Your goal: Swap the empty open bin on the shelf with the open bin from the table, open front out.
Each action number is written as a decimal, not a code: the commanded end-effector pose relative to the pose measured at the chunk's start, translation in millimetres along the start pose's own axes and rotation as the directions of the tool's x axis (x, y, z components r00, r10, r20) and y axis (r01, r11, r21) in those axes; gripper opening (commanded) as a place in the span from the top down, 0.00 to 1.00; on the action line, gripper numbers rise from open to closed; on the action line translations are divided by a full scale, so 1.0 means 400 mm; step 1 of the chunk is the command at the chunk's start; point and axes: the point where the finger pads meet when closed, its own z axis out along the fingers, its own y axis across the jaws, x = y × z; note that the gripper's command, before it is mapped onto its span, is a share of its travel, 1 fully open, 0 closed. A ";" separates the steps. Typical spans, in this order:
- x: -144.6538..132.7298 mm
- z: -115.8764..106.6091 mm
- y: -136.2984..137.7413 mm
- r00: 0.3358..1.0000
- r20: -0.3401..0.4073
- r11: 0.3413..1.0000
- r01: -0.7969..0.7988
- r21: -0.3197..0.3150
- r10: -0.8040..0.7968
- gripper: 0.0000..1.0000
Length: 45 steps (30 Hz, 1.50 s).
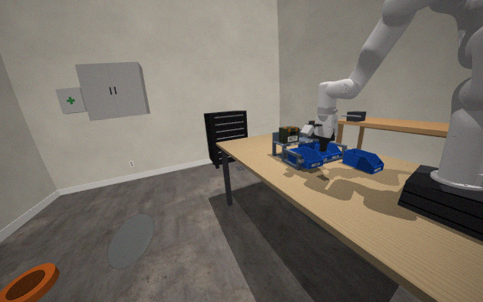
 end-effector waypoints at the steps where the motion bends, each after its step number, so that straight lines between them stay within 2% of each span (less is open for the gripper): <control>1: 0.002 0.021 0.003 1.000 -0.001 1.000 0.000 -0.003 0.000 1.00; 27: 0.004 0.208 0.002 1.000 -0.001 1.000 0.000 -0.003 0.000 1.00; 45: 0.004 0.244 0.001 1.000 -0.001 1.000 0.000 -0.003 0.000 1.00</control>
